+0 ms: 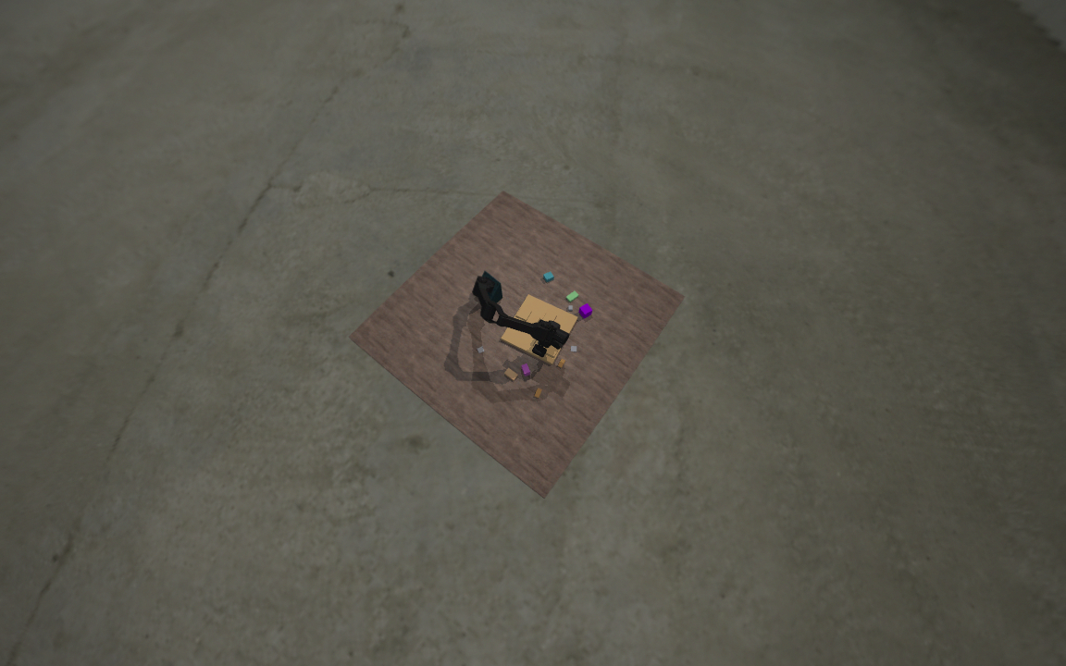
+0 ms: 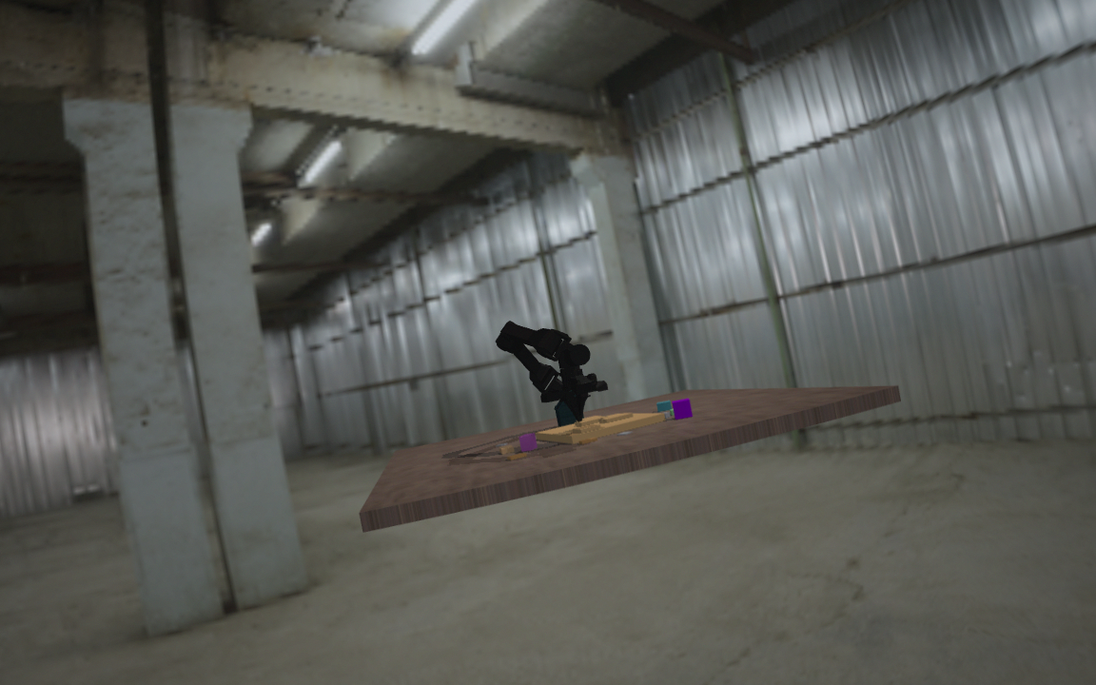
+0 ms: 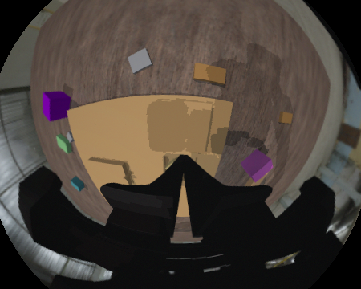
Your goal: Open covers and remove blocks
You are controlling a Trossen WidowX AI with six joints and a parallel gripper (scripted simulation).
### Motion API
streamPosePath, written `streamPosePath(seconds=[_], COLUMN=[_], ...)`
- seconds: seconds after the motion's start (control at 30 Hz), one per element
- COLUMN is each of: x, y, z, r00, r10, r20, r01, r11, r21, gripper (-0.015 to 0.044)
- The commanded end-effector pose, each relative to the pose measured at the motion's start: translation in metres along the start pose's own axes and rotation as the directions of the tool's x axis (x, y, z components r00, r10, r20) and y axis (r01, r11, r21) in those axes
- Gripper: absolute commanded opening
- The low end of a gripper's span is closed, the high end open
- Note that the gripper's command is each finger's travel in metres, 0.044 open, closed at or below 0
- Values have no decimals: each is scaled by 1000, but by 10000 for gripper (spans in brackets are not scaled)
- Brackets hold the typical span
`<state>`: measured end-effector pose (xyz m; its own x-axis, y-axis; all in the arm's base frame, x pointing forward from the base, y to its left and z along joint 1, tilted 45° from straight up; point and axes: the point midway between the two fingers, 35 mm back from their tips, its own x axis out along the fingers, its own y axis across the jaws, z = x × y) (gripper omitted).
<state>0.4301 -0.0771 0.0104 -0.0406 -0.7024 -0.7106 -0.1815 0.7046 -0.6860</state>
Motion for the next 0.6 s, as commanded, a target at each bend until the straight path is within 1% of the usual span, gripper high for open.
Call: streamPosePath(seconds=[0.0,0.5,0.57], x=[-7,-27,-22], y=[1,2,2], z=[2,3,0], r00=[1000,1000,1000], r10=[3,3,1], r20=[5,5,0], r01=[-3,-3,-1], r11=[1000,1000,1000], r21=[1,2,-26], gripper=[0,0,0])
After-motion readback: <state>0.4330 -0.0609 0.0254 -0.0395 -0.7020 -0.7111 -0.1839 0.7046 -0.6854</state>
